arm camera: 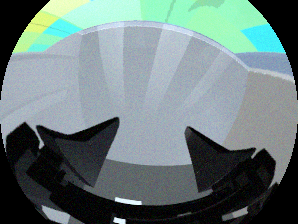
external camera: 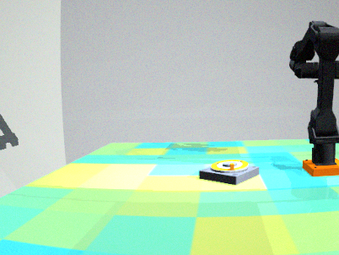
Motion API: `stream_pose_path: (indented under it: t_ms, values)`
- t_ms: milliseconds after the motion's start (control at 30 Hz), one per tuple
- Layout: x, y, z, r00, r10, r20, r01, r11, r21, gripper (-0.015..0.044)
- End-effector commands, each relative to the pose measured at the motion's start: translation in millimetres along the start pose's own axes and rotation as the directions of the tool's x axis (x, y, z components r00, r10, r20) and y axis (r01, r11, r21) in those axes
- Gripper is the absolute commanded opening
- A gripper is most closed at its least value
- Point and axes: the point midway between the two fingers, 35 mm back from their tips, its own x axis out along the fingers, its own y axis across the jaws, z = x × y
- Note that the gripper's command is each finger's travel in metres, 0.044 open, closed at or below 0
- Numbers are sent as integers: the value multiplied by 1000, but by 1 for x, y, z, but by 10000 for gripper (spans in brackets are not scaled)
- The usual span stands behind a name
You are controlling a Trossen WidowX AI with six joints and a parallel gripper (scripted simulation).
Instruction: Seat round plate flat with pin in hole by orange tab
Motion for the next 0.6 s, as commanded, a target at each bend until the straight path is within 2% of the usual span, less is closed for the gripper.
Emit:
stream_pose_path:
  t_ms: [0,100,233,333,467,500,567]
  values:
    - [-2,-2,1,1000,-10,7,10,1000,8,374]
    - [-29,-25,17,984,-145,105,131,984,123,295]
    - [-87,-54,45,895,-353,274,264,912,312,190]
    - [-109,-61,56,846,-413,338,280,882,379,111]
    - [-176,-69,84,680,-534,502,257,815,519,6]
    - [-193,-68,90,633,-554,541,239,804,544,0]
    - [-205,-66,94,602,-566,563,232,799,555,0]
